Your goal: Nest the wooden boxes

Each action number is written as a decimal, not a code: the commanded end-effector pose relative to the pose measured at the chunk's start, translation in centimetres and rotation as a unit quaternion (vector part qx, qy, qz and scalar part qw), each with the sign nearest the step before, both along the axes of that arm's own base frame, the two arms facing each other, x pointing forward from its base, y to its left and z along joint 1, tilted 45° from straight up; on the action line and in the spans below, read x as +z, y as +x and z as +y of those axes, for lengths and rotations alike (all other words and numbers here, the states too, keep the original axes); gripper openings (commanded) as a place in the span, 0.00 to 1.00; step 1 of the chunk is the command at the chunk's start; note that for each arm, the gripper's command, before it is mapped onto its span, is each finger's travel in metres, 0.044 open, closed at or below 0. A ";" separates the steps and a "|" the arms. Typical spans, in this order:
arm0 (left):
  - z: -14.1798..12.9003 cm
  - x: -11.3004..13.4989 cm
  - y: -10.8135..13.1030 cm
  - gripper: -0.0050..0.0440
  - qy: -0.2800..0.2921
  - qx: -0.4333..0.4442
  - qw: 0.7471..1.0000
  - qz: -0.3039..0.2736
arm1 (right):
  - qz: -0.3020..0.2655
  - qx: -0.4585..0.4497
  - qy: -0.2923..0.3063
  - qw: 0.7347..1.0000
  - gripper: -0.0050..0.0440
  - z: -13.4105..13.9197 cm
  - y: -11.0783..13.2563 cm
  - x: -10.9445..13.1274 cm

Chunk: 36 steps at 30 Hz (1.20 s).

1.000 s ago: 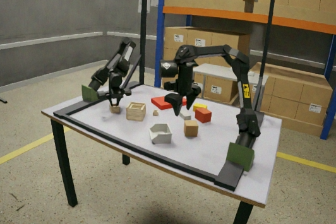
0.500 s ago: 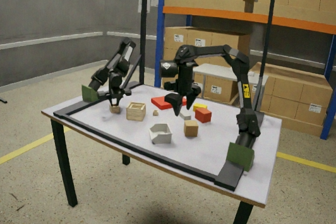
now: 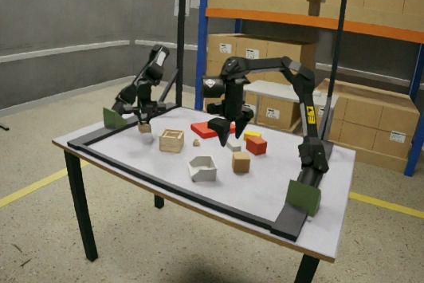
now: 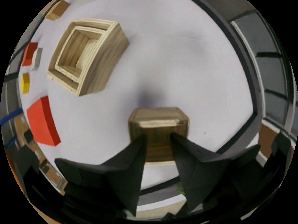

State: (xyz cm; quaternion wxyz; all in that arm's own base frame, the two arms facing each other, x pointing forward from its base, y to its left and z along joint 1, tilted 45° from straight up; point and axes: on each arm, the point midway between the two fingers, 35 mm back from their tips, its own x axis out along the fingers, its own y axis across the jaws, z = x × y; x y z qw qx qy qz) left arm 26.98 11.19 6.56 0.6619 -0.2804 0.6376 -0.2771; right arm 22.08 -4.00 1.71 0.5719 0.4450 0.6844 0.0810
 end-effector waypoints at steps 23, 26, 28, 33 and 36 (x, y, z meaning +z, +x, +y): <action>0.2 0.4 0.2 0.92 0.006 0.001 1.000 -0.007 | -0.005 0.008 -0.005 1.000 0.49 -2.4 5.4 2.7; 0.2 0.4 0.2 0.92 0.006 0.001 1.000 -0.007 | -0.006 0.009 -0.006 1.000 0.49 -2.6 6.4 3.0; 0.2 0.4 0.2 0.92 0.006 0.001 1.000 -0.007 | -0.006 0.010 -0.006 1.000 0.49 -2.7 7.1 3.3; 0.2 0.4 0.2 0.92 0.006 0.001 1.000 -0.007 | -0.007 0.010 -0.006 1.000 0.49 -2.8 8.0 3.7; 0.2 0.4 0.2 0.92 0.006 0.001 1.000 -0.007 | -0.007 0.010 -0.006 1.000 0.49 -2.9 8.9 4.1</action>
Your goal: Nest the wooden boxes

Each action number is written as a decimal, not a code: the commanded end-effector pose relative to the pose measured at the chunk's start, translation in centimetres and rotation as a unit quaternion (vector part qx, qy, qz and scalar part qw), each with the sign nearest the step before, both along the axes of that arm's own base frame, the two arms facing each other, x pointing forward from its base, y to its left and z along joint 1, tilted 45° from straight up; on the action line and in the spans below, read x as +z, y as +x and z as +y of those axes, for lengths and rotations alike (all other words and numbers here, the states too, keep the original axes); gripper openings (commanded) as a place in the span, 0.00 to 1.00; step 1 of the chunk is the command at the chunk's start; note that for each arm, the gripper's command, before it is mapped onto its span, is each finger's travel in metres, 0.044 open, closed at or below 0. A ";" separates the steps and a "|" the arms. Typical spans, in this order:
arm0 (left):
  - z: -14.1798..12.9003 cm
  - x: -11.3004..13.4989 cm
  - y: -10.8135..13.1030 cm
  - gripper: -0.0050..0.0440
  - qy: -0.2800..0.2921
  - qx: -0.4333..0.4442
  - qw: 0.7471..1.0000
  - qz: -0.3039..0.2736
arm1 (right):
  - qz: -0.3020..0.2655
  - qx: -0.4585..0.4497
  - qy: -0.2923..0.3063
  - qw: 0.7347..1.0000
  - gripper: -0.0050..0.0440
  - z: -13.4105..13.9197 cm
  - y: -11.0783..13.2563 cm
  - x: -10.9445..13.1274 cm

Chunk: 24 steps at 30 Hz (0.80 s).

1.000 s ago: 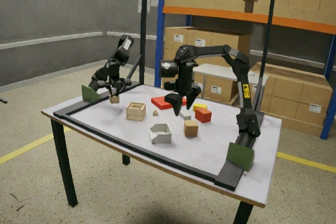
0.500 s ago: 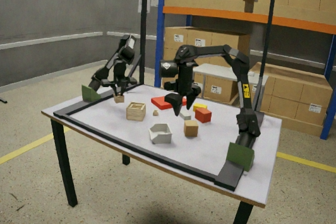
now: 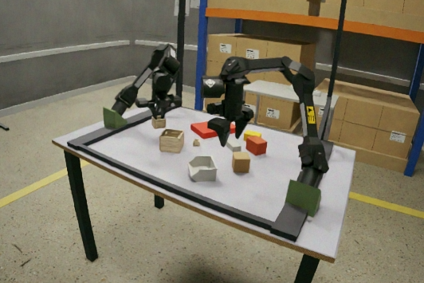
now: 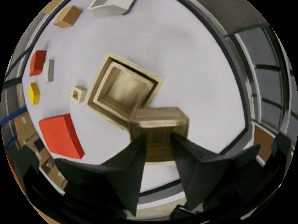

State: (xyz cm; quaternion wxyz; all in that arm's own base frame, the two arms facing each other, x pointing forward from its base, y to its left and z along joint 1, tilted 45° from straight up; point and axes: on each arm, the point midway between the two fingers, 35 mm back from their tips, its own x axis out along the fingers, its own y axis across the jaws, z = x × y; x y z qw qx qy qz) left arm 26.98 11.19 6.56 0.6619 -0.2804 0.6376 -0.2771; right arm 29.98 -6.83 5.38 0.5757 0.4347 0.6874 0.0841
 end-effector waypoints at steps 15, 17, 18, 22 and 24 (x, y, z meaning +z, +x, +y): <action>0.2 0.4 0.2 0.92 0.006 0.001 1.000 -0.007 | 0.001 -0.003 0.006 1.000 0.49 -0.2 4.7 2.3; 0.2 0.4 0.2 0.92 0.006 0.001 1.000 -0.007 | 0.002 -0.005 0.008 1.000 0.49 -0.2 5.2 2.6; 0.2 0.4 0.2 0.92 0.006 0.001 1.000 -0.007 | 0.002 -0.005 0.009 1.000 0.49 -0.1 5.5 2.8; 0.2 0.4 0.2 0.92 0.006 0.001 1.000 -0.007 | 0.004 -0.007 0.011 1.000 0.49 -0.1 6.0 3.1; 0.1 0.4 0.2 0.92 0.008 0.001 1.000 -0.006 | 0.002 -0.007 0.008 1.000 0.49 -0.2 5.8 3.3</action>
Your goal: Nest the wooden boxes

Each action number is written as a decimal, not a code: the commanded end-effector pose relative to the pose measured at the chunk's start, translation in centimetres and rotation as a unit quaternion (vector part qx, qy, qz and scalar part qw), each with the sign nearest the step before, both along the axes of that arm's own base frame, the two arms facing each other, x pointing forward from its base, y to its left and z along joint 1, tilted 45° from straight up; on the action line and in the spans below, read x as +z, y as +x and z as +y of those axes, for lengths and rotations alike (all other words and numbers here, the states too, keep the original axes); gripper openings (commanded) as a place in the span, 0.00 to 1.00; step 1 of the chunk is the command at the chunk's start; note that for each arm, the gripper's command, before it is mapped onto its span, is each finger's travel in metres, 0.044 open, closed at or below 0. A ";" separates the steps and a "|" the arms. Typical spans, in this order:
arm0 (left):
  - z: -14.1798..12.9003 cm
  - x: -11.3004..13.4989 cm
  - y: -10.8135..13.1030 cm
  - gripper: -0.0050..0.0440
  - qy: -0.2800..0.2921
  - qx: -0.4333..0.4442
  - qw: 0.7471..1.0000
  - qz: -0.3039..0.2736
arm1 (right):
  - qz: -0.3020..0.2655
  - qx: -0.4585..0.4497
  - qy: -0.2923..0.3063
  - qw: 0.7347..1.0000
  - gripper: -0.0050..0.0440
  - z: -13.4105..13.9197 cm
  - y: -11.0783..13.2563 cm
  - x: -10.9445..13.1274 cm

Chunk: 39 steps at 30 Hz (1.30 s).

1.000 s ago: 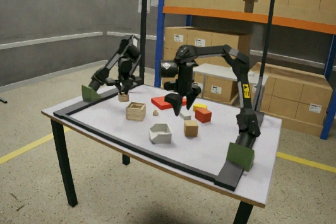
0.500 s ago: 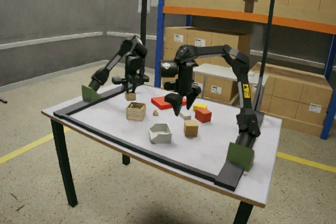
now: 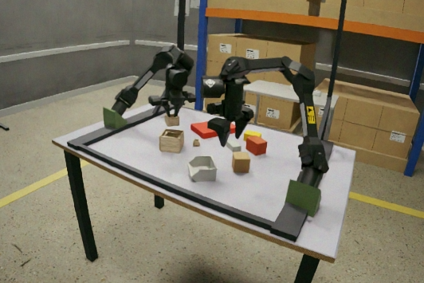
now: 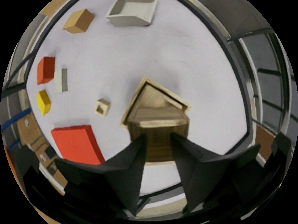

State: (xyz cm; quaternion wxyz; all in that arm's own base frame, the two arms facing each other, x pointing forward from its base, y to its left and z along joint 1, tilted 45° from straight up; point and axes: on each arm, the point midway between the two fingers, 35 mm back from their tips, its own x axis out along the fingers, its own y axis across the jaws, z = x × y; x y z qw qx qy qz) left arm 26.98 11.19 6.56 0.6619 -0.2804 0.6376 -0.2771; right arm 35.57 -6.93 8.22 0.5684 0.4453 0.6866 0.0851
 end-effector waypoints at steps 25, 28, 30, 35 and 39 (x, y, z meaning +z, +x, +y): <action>-3.6 1.8 3.9 0.92 0.291 0.118 0.949 -0.006 | -0.003 0.000 -0.002 1.000 0.49 -0.1 0.2 0.4; -4.3 2.9 4.9 0.92 0.329 0.166 0.929 -0.034 | -0.003 0.000 -0.002 1.000 0.49 -0.1 0.2 0.4; -4.8 3.8 5.6 0.92 0.347 0.202 0.914 -0.057 | -0.003 0.000 -0.002 1.000 0.49 -0.1 0.2 0.4; -6.3 6.5 7.1 0.92 0.363 0.303 0.873 -0.123 | -0.003 0.000 -0.002 1.000 0.49 -0.1 0.2 0.4; -7.7 9.2 7.9 0.92 0.342 0.390 0.836 -0.180 | -0.003 0.000 -0.002 1.000 0.49 -0.1 0.2 0.4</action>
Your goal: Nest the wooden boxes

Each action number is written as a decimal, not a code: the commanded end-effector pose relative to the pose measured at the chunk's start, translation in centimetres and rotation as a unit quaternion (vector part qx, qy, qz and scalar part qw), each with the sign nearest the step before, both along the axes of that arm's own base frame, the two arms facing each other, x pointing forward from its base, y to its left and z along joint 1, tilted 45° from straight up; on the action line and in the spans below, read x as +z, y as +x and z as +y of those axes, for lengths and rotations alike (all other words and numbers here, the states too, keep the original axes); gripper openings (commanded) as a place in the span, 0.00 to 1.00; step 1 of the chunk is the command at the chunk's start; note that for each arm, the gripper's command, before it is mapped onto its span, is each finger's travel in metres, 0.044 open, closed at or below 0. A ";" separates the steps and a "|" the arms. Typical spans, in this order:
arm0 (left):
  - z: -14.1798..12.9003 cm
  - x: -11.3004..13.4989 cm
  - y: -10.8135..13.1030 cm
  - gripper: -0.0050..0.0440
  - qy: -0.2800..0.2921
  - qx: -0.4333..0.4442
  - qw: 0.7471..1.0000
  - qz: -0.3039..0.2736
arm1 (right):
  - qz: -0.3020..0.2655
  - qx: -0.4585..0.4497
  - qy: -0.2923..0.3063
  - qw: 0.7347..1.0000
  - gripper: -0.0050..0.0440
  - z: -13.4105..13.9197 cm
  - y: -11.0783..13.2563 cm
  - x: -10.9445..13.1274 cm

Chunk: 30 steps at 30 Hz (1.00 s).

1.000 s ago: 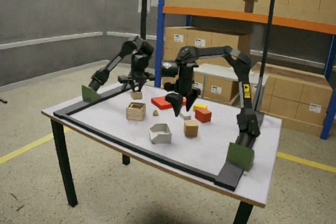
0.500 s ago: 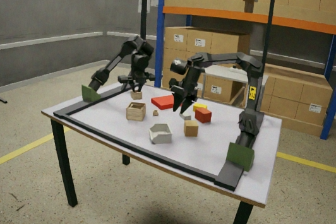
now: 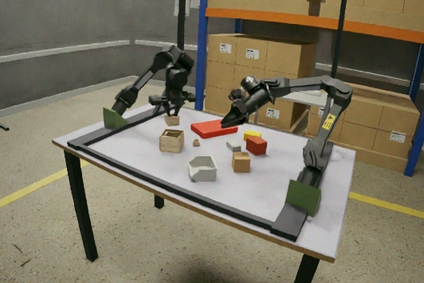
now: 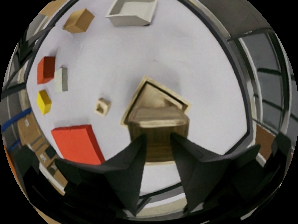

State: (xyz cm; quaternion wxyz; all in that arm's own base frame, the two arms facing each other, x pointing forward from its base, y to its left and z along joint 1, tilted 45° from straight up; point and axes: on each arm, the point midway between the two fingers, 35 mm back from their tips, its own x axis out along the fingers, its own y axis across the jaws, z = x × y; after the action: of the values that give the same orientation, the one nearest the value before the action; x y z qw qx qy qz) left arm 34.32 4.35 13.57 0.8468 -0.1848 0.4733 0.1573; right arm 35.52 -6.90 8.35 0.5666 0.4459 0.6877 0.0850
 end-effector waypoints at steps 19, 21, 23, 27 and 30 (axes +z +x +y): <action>-4.9 10.4 -0.1 0.92 -0.102 0.204 0.917 -0.326 | -0.005 0.000 -0.003 1.000 0.49 -0.1 0.3 0.3; -4.9 10.6 0.1 0.92 -0.102 0.204 0.918 -0.326 | -0.005 0.000 -0.003 1.000 0.49 -0.1 0.3 0.3; -4.9 10.6 0.1 0.92 -0.102 0.204 0.918 -0.326 | -0.005 0.000 -0.003 1.000 0.49 -0.1 0.3 0.3; -4.9 10.6 0.1 0.92 -0.102 0.204 0.918 -0.326 | 0.007 -0.010 -0.001 1.000 0.49 -0.1 0.5 0.1; -4.9 10.6 0.1 0.92 -0.102 0.204 0.918 -0.326 | 0.041 -0.041 0.002 0.998 0.49 -0.1 0.3 -0.1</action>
State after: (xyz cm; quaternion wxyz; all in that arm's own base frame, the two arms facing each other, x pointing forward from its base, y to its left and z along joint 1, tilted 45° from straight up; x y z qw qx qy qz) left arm 34.50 -0.51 23.55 0.8805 -0.3986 0.1446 0.2120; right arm 35.62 -6.96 8.24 0.5531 0.4619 0.6902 0.0655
